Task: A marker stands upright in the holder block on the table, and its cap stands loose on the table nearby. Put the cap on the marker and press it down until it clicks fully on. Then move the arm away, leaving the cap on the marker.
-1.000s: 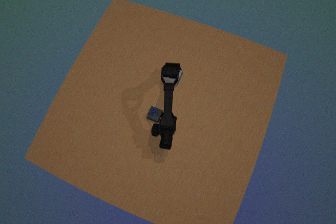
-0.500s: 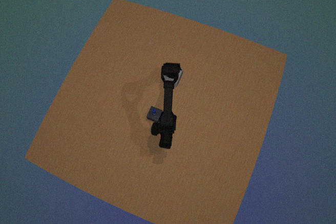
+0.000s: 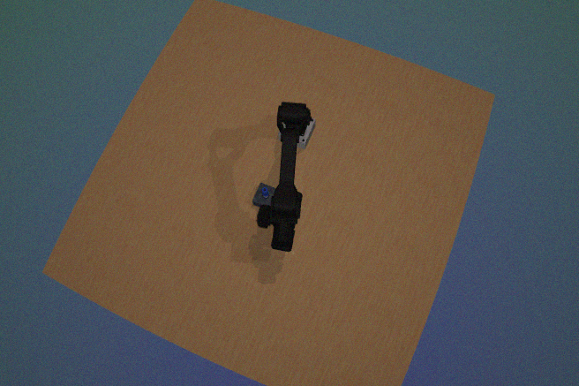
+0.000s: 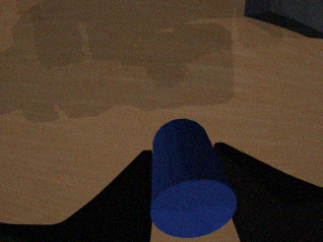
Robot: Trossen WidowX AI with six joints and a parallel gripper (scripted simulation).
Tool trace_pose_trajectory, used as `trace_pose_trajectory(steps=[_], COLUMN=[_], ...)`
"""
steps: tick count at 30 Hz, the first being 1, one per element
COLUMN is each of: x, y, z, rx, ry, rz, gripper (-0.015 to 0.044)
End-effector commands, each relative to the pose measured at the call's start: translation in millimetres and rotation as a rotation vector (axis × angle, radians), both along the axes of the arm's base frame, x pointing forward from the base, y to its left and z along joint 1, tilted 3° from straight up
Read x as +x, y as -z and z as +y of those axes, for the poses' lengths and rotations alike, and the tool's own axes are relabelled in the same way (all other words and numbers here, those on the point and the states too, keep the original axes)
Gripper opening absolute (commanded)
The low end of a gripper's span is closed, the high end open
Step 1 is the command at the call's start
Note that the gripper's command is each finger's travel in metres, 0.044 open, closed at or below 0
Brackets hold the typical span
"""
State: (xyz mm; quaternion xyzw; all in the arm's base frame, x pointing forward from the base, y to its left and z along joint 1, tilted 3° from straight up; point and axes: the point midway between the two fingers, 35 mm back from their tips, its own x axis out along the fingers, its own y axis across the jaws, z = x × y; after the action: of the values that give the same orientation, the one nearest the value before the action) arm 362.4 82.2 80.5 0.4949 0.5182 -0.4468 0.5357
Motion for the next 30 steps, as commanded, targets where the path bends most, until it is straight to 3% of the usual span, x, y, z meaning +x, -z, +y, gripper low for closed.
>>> trace_pose_trajectory(steps=[1,30], x=[-6.6,-79.5], y=[-7.5,-45.8], z=[-12.9,-99.4], rx=[0.001,-0.006], ry=[0.001,0.001], rz=[0.001,0.006], gripper=[0.0000,0.0000])
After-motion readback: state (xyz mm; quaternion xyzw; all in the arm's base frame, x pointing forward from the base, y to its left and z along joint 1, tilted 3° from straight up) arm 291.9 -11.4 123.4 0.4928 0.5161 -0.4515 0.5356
